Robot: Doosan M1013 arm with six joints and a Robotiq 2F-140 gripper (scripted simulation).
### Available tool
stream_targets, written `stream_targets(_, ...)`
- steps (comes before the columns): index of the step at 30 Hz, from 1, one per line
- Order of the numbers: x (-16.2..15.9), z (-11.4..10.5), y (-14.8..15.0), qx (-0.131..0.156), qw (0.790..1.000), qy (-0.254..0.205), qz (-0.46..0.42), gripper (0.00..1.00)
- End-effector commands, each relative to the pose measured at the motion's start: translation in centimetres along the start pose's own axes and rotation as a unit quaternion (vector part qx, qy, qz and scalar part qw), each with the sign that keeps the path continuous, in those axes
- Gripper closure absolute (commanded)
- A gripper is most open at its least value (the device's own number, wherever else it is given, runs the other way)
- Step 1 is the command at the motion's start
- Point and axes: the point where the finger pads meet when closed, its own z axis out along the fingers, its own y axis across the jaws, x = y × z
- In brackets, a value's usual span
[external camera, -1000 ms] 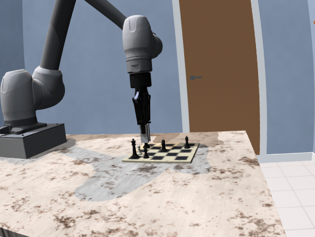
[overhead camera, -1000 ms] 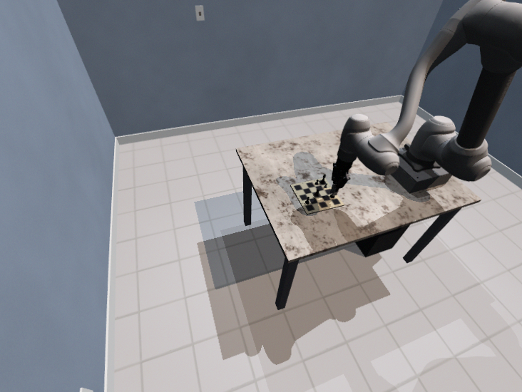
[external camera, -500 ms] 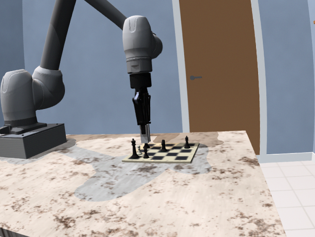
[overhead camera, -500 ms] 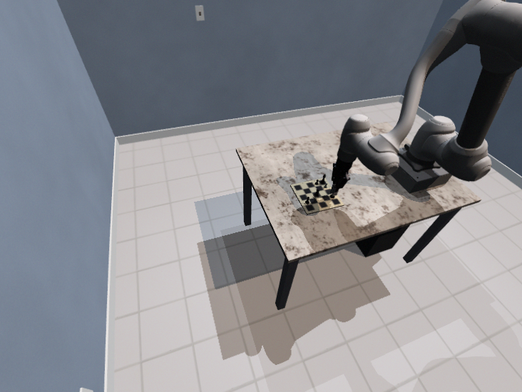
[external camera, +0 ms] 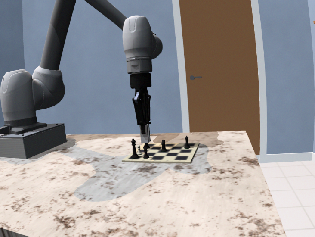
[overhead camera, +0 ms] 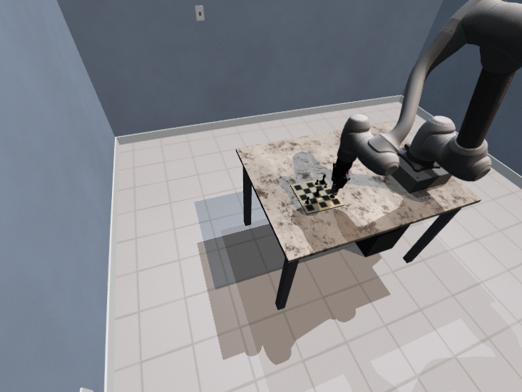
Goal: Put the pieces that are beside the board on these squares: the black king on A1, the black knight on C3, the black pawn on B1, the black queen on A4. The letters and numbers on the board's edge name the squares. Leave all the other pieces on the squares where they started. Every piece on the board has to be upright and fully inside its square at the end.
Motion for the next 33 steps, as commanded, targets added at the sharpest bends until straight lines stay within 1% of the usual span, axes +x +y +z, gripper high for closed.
stream_targets(1,0.0,-0.01,-0.01,0.0,1.0,0.0,0.0,1.0)
stream_targets(12,0.0,-0.01,-0.01,0.0,1.0,0.0,0.0,1.0)
stream_targets(13,0.0,-0.01,-0.01,0.0,1.0,0.0,0.0,0.95)
stream_targets(17,0.0,-0.01,-0.01,0.0,1.0,0.0,0.0,0.95)
stream_targets(18,0.0,-0.01,-0.01,0.0,1.0,0.0,0.0,0.9)
stream_targets(20,0.0,-0.01,-0.01,0.0,1.0,0.0,0.0,0.9)
stream_targets(21,0.0,-0.01,-0.01,0.0,1.0,0.0,0.0,0.85)
stream_targets(23,0.0,-0.01,-0.01,0.0,1.0,0.0,0.0,0.85)
stream_targets(24,0.0,-0.01,-0.01,0.0,1.0,0.0,0.0,0.8)
stream_targets(26,0.0,-0.01,-0.01,0.0,1.0,0.0,0.0,0.8)
stream_targets(27,0.0,-0.01,-0.01,0.0,1.0,0.0,0.0,0.75)
stream_targets(33,0.0,-0.01,-0.01,0.0,1.0,0.0,0.0,0.75)
